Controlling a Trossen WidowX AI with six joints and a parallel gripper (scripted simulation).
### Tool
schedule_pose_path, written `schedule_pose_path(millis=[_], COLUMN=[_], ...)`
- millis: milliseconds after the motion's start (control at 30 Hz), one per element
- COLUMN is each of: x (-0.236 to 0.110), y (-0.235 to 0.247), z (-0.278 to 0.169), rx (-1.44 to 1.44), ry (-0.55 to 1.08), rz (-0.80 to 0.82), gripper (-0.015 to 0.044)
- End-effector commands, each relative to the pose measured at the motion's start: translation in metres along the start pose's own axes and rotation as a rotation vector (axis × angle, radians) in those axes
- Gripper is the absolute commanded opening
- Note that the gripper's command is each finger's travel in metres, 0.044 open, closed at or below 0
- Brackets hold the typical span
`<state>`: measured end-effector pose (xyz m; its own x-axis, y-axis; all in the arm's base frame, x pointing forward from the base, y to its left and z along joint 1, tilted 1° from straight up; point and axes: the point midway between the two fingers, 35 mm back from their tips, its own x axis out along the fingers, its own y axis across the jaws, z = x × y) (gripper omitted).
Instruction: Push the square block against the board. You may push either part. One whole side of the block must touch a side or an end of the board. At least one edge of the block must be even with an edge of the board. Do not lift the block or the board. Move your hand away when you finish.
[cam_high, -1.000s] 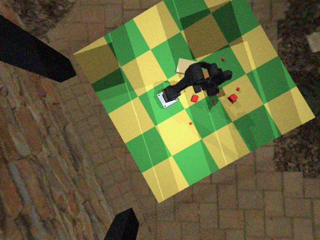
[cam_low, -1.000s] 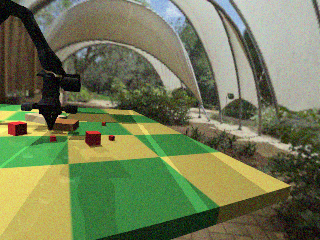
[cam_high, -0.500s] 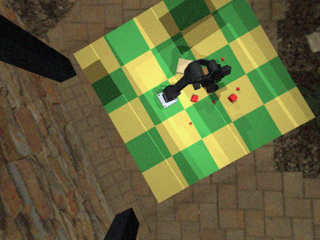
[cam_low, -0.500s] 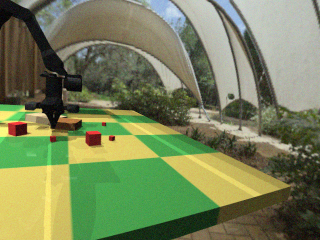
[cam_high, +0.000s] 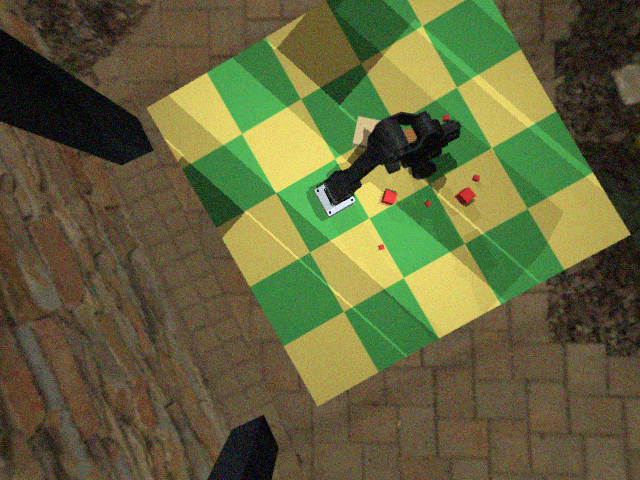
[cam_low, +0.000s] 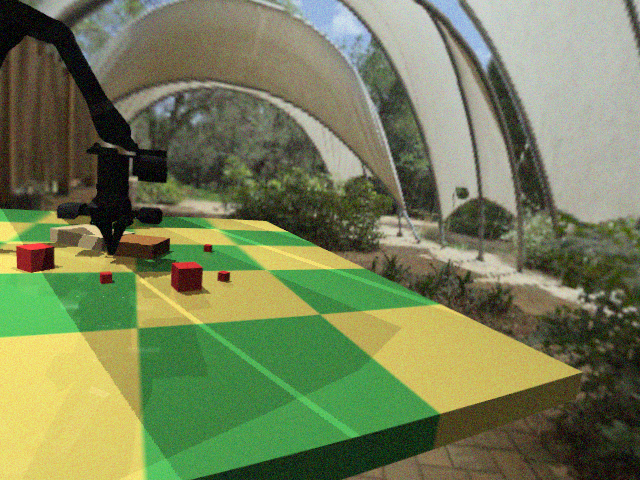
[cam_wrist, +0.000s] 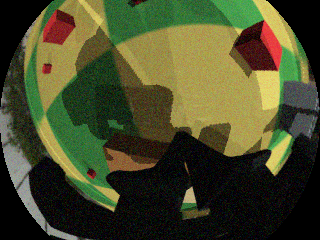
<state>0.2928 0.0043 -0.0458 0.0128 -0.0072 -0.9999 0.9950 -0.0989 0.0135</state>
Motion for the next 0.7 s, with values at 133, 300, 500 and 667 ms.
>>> schedule_pose_path(millis=[133, 300, 500, 667], x=[0.001, 0.001, 0.001, 0.001], y=[0.003, 0.006, 0.006, 0.006], z=[-0.015, -0.022, -0.017, -0.008], rx=[-0.001, -0.001, -0.001, -0.001], ry=[0.007, 0.008, 0.007, 0.006], rz=[-0.003, -0.003, -0.002, -0.002], gripper=[0.0, 0.0, 0.0, 0.0])
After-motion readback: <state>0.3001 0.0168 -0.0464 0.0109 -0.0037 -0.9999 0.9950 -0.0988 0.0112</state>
